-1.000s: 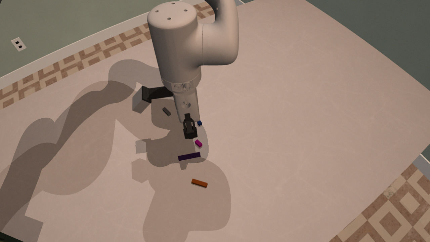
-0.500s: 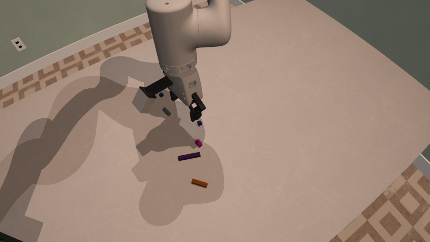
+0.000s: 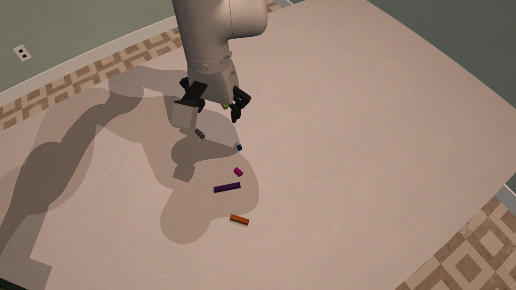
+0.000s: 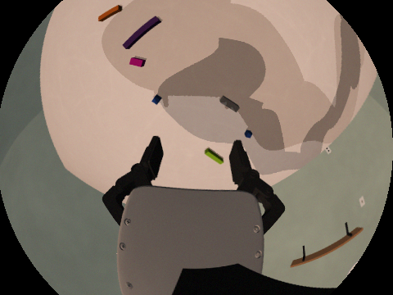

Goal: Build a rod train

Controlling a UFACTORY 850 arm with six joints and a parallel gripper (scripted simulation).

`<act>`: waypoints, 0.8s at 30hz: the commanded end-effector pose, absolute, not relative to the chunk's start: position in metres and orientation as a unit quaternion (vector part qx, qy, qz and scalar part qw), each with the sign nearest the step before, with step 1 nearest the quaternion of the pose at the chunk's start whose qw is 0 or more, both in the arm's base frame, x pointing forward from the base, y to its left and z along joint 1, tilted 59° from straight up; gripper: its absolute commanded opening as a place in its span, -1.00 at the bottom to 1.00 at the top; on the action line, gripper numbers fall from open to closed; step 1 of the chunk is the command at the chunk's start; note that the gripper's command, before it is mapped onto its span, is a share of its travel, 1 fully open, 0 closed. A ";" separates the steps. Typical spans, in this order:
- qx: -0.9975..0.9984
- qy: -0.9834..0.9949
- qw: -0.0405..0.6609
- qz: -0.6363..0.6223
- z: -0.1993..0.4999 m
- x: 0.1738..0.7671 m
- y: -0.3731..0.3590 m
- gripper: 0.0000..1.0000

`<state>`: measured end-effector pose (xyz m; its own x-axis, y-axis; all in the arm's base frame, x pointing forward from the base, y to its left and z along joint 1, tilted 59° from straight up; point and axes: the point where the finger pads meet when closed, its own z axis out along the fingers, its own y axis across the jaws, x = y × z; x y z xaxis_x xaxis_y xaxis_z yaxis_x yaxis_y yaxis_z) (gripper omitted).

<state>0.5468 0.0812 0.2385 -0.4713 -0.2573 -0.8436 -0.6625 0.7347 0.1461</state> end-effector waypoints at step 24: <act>-0.330 0.804 0.452 0.203 0.248 0.545 0.088 1.00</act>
<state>0.5449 0.0886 0.2477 -0.3738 -0.3475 -0.8599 -0.7143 0.6993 0.0279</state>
